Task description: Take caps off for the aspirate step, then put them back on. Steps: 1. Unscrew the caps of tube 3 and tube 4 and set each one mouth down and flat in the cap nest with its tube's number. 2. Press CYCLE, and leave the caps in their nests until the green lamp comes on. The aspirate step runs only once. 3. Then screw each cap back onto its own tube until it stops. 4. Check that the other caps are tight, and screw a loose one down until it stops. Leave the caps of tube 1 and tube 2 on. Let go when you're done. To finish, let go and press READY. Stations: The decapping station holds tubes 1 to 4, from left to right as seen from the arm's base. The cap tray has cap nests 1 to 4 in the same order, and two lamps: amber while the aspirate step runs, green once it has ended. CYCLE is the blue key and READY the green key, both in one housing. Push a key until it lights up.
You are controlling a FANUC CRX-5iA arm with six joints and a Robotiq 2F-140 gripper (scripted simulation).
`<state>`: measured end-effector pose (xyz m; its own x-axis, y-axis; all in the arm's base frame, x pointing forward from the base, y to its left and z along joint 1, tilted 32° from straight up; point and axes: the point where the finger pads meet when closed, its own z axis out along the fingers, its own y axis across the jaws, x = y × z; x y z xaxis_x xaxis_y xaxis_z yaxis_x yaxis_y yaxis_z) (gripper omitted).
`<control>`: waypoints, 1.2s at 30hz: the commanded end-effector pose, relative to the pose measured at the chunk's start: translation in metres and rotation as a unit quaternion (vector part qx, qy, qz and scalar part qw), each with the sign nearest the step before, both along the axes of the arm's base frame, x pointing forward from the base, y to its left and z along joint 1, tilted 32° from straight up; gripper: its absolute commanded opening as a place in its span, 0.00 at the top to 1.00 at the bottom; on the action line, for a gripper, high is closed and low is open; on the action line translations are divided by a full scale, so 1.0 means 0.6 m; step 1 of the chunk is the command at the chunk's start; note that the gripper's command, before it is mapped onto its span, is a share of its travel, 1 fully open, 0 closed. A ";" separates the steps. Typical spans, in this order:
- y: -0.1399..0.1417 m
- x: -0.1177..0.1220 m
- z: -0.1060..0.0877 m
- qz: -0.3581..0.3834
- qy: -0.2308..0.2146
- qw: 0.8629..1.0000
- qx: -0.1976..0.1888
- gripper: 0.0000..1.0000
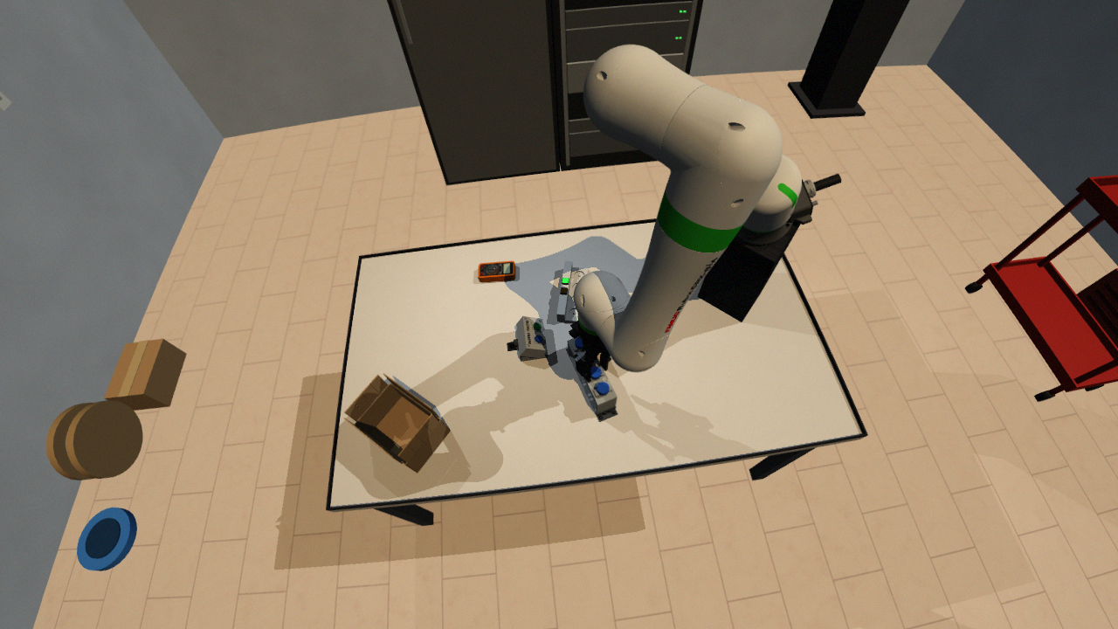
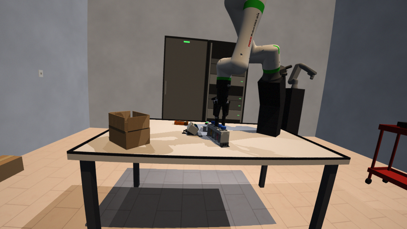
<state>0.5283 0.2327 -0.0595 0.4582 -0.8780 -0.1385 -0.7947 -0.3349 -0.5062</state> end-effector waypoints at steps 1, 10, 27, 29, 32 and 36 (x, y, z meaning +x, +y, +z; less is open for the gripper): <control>0.001 0.002 -0.001 0.000 -0.001 1.000 0.001 0.59; 0.003 0.003 -0.004 0.000 -0.001 1.000 0.001 0.70; 0.002 0.004 -0.004 -0.034 0.013 0.999 0.017 0.70; 0.002 0.004 -0.004 -0.034 0.013 0.999 0.017 0.70; 0.003 0.004 -0.005 -0.059 0.023 0.998 0.029 0.70; 0.003 0.004 -0.005 -0.093 0.037 0.994 0.044 0.70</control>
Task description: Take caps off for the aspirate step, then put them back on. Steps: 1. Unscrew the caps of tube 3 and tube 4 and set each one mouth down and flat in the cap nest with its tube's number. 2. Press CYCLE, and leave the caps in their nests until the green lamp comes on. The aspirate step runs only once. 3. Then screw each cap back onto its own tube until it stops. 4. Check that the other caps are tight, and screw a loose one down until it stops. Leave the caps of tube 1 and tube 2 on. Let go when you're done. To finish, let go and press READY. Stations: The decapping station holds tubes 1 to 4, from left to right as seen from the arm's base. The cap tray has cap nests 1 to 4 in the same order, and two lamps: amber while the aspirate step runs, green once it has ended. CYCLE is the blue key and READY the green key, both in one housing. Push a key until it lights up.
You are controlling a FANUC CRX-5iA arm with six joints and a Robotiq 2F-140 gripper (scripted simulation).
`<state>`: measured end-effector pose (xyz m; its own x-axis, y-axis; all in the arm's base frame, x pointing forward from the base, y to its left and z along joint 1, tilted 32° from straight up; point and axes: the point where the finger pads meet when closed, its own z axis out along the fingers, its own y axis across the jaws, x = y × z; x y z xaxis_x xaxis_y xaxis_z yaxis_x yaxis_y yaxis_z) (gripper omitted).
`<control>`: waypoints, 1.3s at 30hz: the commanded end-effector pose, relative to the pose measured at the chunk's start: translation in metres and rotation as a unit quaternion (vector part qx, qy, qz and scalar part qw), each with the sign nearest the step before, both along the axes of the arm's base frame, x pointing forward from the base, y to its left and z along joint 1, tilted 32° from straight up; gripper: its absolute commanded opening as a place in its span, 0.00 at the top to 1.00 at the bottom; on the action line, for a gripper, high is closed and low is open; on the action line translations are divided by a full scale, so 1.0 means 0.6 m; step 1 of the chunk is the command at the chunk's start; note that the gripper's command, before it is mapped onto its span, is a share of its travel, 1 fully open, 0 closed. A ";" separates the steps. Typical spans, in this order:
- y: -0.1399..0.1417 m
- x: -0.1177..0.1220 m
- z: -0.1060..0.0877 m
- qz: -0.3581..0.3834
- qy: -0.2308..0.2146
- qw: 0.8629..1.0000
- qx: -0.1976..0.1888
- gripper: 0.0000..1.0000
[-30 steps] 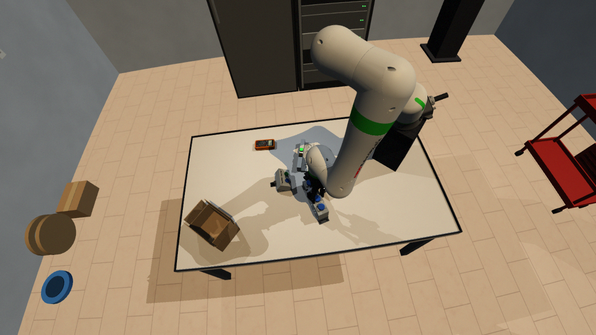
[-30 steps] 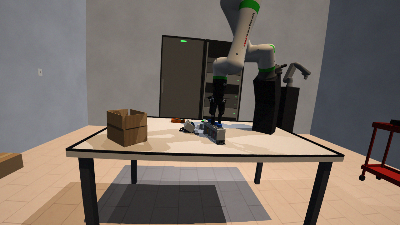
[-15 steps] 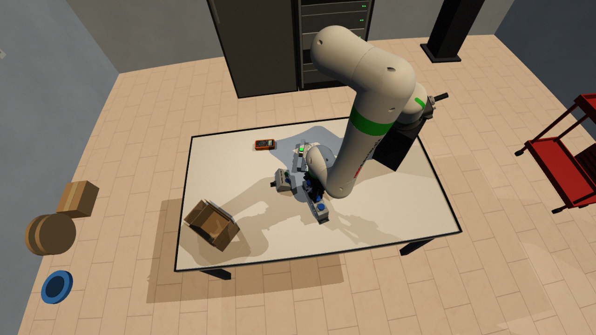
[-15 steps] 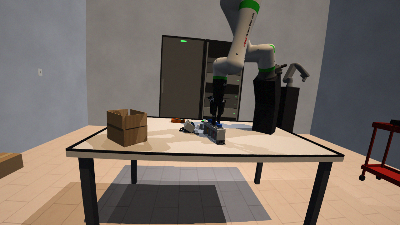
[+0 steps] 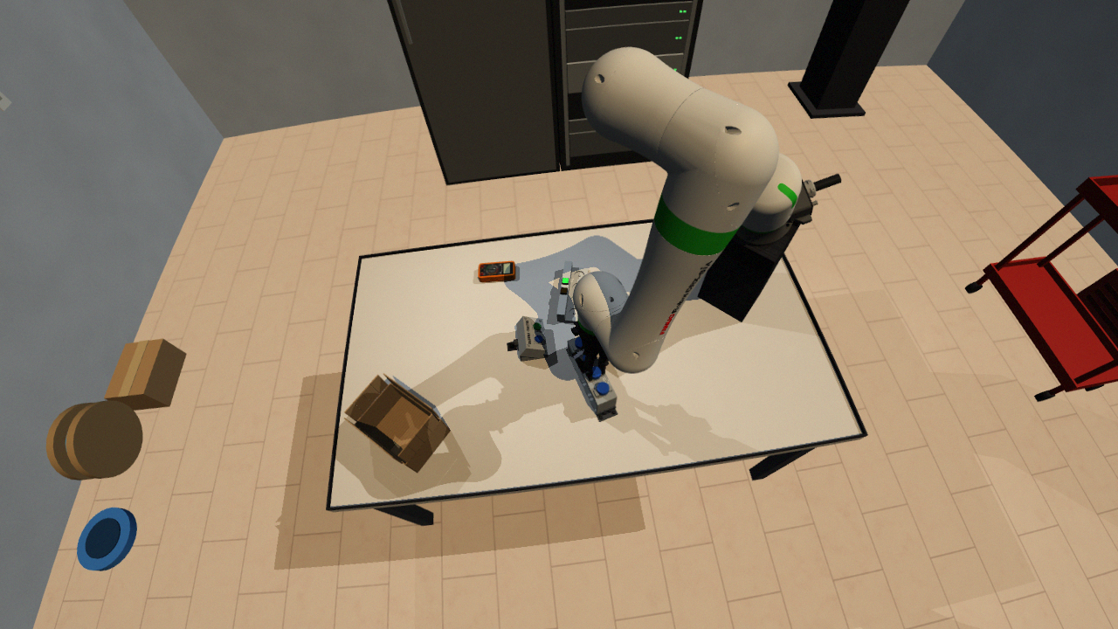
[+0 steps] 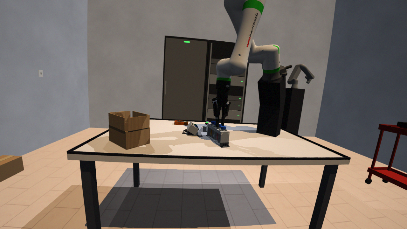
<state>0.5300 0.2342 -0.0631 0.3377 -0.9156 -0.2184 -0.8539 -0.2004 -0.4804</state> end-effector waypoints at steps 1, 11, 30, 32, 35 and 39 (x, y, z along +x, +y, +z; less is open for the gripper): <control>0.000 0.001 0.001 -0.040 0.015 0.999 0.016 0.70; 0.000 0.001 0.001 -0.108 0.042 0.992 0.047 0.70; 0.000 0.001 0.002 -0.145 0.057 0.986 0.065 0.59; 0.000 0.001 0.002 -0.145 0.057 0.986 0.065 0.59; -0.005 -0.005 0.015 -0.145 0.057 0.986 0.065 0.59; -0.012 -0.013 0.032 -0.145 0.057 0.986 0.065 0.59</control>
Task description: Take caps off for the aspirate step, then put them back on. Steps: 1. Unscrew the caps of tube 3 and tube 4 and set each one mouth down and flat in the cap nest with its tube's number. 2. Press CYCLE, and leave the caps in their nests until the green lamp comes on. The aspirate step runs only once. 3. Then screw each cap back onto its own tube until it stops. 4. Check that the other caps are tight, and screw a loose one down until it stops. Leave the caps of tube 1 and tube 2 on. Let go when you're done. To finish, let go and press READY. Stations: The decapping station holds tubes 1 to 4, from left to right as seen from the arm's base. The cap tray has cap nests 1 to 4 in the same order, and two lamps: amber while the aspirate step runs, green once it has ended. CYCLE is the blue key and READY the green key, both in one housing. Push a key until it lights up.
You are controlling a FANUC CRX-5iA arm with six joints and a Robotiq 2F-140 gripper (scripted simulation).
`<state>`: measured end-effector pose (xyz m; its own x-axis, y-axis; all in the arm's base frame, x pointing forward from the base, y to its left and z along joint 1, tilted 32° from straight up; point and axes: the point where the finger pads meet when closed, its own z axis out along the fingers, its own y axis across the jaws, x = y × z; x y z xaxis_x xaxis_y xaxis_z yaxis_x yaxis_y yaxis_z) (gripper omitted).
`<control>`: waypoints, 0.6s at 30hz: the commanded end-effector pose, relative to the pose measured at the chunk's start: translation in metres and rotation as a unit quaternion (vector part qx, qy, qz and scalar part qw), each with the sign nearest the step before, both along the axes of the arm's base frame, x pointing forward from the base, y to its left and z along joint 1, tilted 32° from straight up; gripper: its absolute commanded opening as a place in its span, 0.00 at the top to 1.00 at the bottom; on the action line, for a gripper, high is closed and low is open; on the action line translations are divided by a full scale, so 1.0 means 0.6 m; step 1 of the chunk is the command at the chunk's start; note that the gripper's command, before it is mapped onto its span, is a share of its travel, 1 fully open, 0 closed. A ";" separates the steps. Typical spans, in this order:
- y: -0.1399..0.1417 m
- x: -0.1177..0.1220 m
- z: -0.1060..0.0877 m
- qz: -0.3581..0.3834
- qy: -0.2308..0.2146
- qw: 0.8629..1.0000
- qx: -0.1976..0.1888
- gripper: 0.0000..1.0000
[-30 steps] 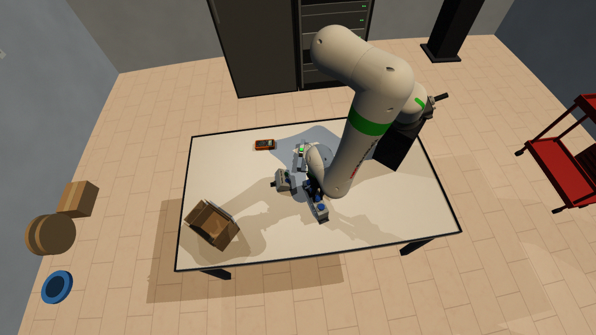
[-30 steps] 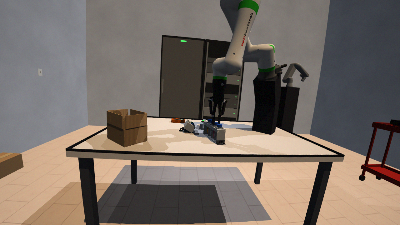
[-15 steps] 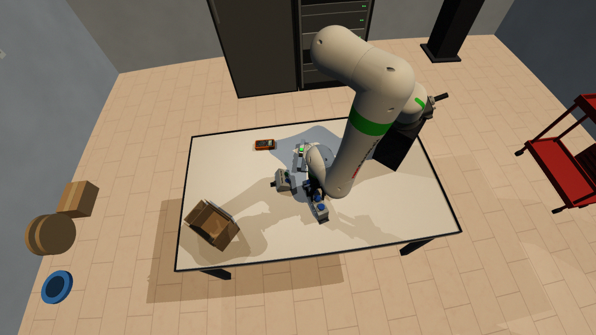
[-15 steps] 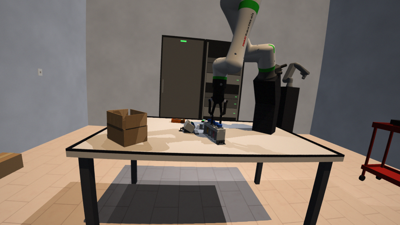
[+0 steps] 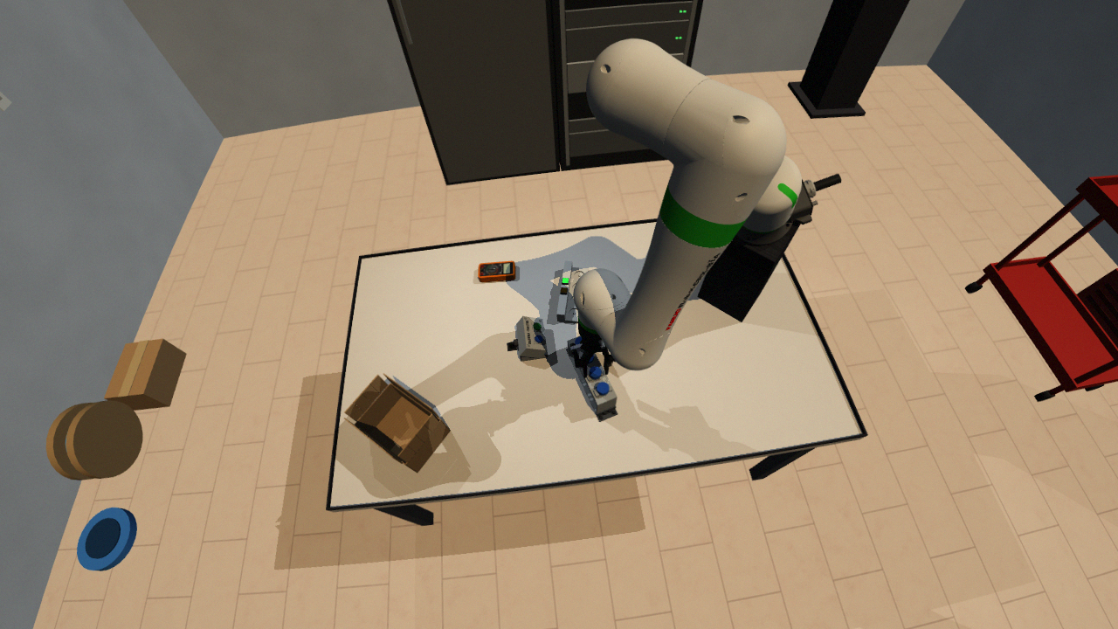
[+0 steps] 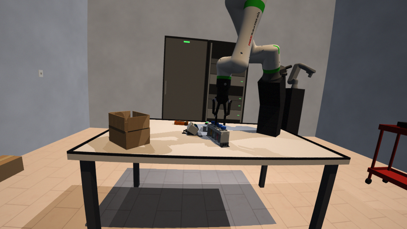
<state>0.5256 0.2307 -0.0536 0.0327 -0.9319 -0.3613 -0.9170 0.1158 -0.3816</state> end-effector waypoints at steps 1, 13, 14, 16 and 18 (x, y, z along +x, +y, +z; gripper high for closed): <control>-0.008 -0.008 0.020 -0.001 -0.001 1.000 0.000 0.59; -0.020 -0.022 0.051 -0.001 -0.001 1.000 0.000 0.59; -0.032 -0.015 0.050 -0.001 0.000 1.000 0.000 0.90; -0.055 0.001 0.048 -0.001 0.000 1.000 0.000 0.90; -0.078 0.016 0.046 -0.001 -0.001 1.000 0.000 0.90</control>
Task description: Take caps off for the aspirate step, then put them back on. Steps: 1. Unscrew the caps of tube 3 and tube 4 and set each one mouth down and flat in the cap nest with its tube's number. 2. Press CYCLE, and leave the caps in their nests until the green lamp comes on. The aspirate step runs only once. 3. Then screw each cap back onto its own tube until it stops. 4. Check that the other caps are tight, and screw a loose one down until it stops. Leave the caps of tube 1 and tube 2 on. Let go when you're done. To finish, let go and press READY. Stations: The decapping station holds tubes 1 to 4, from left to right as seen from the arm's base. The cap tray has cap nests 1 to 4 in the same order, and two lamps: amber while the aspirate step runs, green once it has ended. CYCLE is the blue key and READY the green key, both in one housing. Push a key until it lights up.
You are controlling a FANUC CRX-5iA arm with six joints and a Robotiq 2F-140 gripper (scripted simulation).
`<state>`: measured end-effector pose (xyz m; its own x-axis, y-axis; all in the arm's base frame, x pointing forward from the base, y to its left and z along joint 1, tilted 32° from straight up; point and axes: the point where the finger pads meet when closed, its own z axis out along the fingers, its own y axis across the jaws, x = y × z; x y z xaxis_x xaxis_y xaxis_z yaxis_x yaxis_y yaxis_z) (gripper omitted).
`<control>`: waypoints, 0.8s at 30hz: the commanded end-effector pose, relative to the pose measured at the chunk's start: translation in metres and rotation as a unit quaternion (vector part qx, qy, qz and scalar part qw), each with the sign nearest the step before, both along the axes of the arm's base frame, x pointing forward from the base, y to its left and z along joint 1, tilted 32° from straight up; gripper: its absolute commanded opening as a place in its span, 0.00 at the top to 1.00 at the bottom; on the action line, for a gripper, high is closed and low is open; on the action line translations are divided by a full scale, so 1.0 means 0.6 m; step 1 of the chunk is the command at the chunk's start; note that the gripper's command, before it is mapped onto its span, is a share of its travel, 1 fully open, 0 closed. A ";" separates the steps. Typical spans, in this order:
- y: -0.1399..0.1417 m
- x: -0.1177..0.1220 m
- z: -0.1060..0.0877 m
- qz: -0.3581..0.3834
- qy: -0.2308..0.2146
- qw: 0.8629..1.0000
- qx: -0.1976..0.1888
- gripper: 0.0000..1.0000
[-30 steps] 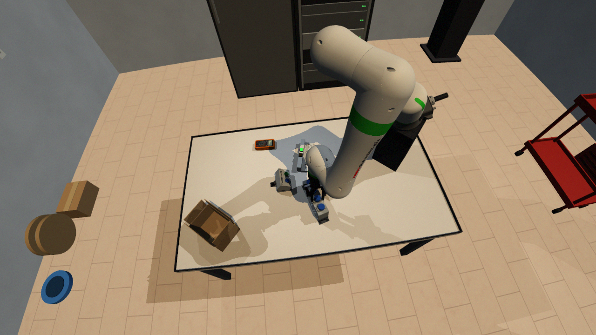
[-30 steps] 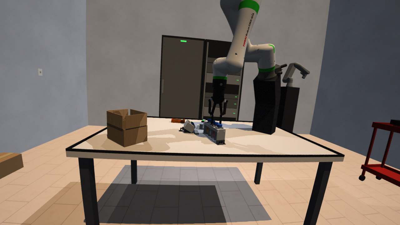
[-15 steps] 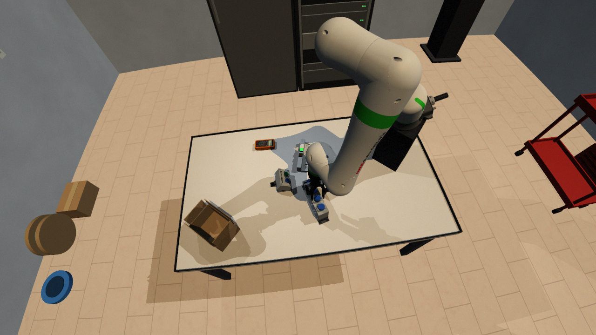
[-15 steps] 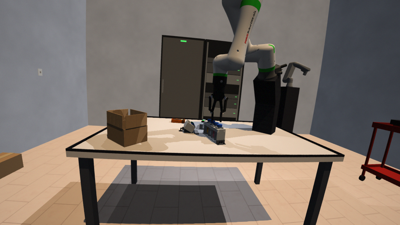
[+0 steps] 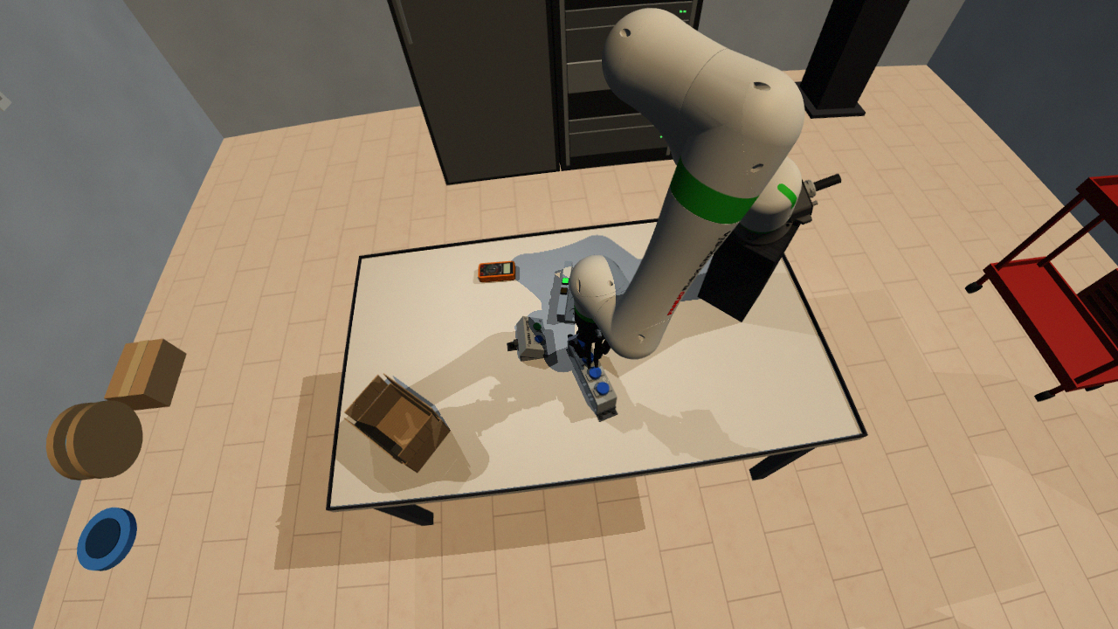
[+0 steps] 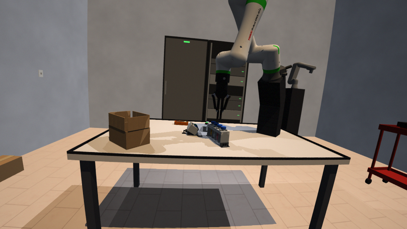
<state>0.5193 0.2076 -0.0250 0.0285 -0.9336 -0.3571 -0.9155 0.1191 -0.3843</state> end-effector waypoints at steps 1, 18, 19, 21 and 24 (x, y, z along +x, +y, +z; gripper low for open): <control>-0.049 0.033 -0.003 0.002 0.001 1.000 0.002 0.90; -0.187 0.124 -0.014 0.002 0.001 1.000 0.002 0.90; -0.195 0.130 -0.015 0.002 0.001 1.000 0.002 0.90; -0.195 0.130 -0.015 0.002 0.001 1.000 0.002 0.90; -0.199 0.133 -0.016 0.002 0.001 1.000 0.002 0.90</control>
<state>0.5943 0.0935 -0.0339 0.0222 -0.9374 -0.3476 -0.9145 0.1214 -0.3860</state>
